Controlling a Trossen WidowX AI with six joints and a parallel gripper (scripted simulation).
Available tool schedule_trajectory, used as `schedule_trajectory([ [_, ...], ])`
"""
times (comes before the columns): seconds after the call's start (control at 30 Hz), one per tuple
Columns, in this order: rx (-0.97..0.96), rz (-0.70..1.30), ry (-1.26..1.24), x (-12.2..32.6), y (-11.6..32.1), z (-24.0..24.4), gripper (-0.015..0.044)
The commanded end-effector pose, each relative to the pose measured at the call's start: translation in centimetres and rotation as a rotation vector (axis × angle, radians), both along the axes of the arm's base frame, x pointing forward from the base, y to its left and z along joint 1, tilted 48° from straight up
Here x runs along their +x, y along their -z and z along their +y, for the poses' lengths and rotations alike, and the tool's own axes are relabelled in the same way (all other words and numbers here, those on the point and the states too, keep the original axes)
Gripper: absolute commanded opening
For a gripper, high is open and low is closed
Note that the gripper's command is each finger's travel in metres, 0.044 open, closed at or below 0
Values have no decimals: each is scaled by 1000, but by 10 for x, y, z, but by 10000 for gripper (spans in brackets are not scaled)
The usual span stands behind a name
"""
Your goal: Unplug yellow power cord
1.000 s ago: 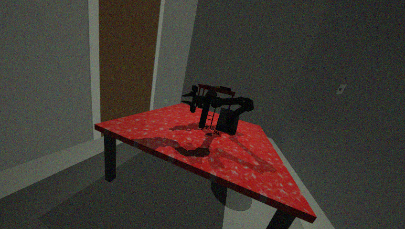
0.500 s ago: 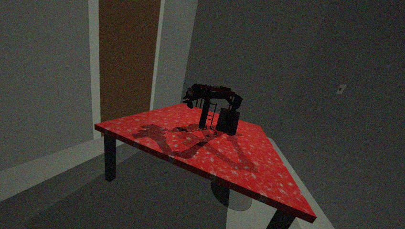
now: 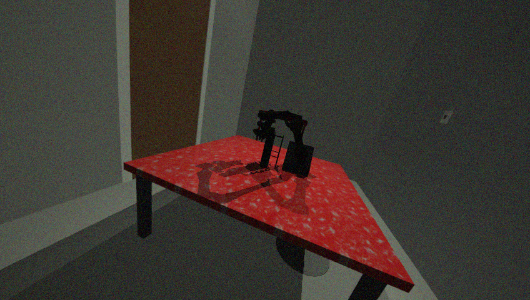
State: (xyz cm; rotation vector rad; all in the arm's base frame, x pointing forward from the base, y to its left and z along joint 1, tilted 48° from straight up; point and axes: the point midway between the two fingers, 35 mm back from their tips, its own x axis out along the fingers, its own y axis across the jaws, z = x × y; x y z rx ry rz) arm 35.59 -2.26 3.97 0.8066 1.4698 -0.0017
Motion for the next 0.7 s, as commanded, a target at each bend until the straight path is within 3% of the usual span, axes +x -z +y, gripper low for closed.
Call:
schedule_trajectory([
  [0.0, 190, 480, 341, -48, 19, -24, 160],
  [0.07, 269, 700, 486, -68, 20, -31, 160],
  [0.13, 298, 780, 538, -75, 20, -33, 160],
  [0.67, 297, 781, 537, -77, 15, -29, 160],
])
